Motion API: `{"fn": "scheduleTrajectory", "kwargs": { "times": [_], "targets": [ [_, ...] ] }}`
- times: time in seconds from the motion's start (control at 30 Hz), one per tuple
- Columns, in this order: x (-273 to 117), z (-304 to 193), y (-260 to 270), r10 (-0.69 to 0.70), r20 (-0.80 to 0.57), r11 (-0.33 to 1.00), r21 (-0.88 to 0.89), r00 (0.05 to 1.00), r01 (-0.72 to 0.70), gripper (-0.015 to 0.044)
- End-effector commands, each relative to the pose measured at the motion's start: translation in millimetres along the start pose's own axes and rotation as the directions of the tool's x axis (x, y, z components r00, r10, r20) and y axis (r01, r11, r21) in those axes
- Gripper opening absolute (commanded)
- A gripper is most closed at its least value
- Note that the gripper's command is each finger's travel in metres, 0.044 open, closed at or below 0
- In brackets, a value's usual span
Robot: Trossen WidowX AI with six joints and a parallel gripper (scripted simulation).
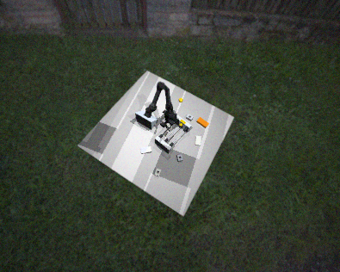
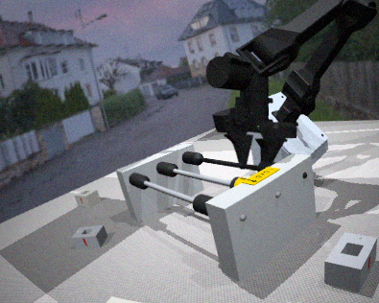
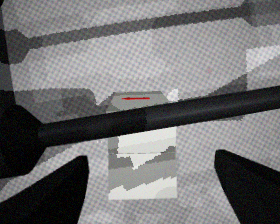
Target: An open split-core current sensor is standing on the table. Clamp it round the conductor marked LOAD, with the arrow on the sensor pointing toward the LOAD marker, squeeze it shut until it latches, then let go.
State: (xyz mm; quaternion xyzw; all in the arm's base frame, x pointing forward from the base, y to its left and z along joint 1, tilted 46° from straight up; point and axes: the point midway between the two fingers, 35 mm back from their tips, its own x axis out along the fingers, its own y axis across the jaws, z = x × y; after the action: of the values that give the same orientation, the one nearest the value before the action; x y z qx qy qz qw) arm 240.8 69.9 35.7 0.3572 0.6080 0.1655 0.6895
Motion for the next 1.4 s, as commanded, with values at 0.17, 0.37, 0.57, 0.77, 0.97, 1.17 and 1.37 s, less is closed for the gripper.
{"fn": "scheduleTrajectory", "kwargs": {
  "times": [0.17, 0.37, 0.57, 0.77, 0.97, 1.17, 1.37],
  "targets": [
    [14.9, -5.1, -3.2, -0.004, -0.012, 1.000, 0.018, 1.000, 0.005, 0.0325],
    [12.6, -2.5, 0.2, 0.003, -0.004, 1.000, 0.003, 1.000, -0.003, 0.0299],
    [12.6, -2.5, 0.2, 0.003, -0.004, 1.000, 0.003, 1.000, -0.003, 0.0220],
    [12.6, -2.5, 0.2, 0.003, -0.004, 1.000, 0.003, 1.000, -0.003, 0.0180],
    [12.2, -2.7, -0.2, 0.002, -0.005, 1.000, 0.005, 1.000, -0.002, 0.0120],
    [9.4, -3.5, -3.2, -0.004, -0.012, 1.000, 0.018, 1.000, 0.005, 0.0000],
    [9.4, -3.5, -3.2, -0.004, -0.012, 1.000, 0.018, 1.000, 0.005, 0.0000]
  ]
}}
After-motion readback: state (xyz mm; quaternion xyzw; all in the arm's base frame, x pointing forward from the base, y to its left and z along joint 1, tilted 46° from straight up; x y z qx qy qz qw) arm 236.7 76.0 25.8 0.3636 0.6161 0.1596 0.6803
